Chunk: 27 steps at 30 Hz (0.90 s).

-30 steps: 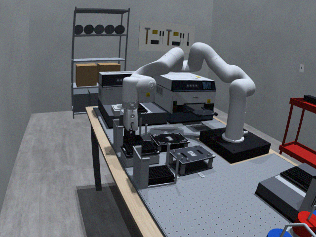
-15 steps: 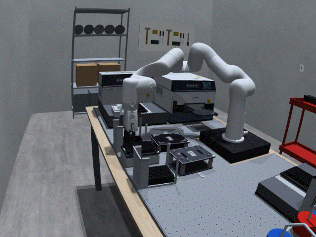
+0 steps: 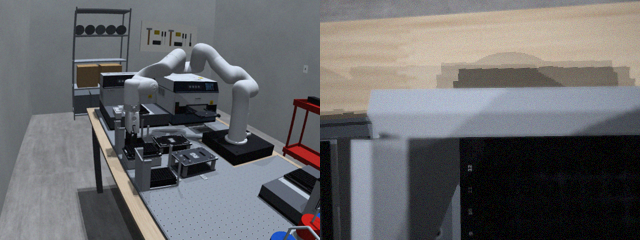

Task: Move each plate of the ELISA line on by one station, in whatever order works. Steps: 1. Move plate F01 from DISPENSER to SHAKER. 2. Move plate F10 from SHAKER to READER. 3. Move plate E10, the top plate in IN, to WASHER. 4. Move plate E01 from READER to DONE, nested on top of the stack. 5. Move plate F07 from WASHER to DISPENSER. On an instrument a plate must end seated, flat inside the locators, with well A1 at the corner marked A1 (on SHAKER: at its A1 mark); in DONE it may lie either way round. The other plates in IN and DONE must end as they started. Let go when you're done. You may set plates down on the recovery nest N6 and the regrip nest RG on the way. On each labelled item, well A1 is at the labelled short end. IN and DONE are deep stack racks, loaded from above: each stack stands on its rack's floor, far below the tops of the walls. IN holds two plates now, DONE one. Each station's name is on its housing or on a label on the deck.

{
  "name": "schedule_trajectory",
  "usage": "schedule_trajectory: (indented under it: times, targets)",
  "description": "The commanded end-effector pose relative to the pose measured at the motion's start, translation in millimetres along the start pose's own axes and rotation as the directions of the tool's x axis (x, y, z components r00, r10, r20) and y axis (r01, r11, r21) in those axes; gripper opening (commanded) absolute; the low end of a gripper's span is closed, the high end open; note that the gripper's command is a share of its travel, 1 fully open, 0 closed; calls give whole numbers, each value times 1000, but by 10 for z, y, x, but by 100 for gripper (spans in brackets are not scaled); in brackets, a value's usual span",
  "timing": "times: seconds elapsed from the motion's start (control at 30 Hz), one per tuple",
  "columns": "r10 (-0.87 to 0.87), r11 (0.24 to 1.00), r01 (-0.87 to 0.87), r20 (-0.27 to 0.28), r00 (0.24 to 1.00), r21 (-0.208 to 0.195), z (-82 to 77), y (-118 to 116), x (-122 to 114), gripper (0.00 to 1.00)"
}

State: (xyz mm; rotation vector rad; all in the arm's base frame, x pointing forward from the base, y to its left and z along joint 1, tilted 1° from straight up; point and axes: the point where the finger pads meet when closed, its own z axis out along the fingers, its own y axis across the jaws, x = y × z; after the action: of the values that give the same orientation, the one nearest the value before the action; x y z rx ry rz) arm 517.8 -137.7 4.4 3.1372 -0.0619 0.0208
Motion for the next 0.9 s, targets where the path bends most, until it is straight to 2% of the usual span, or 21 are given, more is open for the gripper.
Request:
schedule_trajectory:
  times: [0.0, 0.37, 0.87]
  targets:
    - [0, 1000, 0, -5, 1000, -1, -21, 0, 16, 100]
    - [0, 1000, 0, -4, 1000, -1, -21, -1, 16, 100]
    - [0, 1000, 0, -4, 1000, -1, -193, -1, 15, 100]
